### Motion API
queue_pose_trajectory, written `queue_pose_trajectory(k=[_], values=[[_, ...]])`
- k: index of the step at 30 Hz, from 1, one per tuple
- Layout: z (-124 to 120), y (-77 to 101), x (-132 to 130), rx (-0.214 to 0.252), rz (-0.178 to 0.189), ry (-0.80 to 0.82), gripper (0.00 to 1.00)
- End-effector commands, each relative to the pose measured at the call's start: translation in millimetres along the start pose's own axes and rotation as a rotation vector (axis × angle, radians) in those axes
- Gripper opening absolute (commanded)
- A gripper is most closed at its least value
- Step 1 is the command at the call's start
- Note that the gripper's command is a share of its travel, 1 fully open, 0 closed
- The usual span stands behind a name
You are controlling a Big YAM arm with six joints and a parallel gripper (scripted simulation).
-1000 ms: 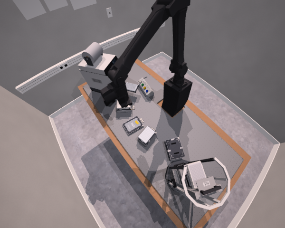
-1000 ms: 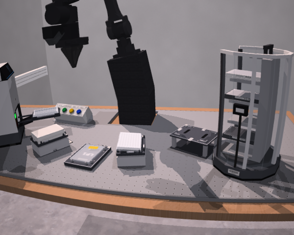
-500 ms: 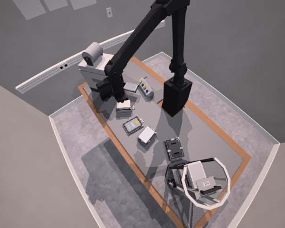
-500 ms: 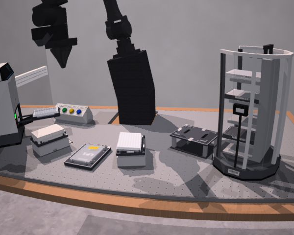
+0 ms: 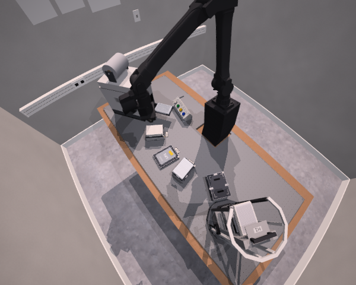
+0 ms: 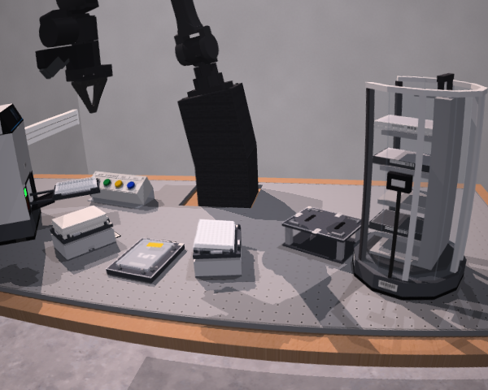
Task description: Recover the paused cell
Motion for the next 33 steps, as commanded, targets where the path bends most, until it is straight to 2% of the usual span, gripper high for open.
queue_pose_trajectory(k=[1, 3, 13, 29, 33], values=[[5, 16.2, -18, -0.043, 0.011, -0.091, 0.00], [13, 22.0, -24, -0.060, 0.016, -0.094, 0.00], [10, 17.7, -51, -0.049, 0.012, -0.070, 0.00], [31, 34.0, -100, -0.090, 0.012, -0.076, 0.00], [31, 34.0, -113, -0.086, 0.009, -0.075, 0.00]])
Point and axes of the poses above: the point where the finger pads meet when closed, its own y axis back along the fingers, its own x axis across the jaws, z = x × y, the point moved 4 cm from there along y, back along the fingers, and after that the axes turned 3 degrees about y, right-handed, at the moved point
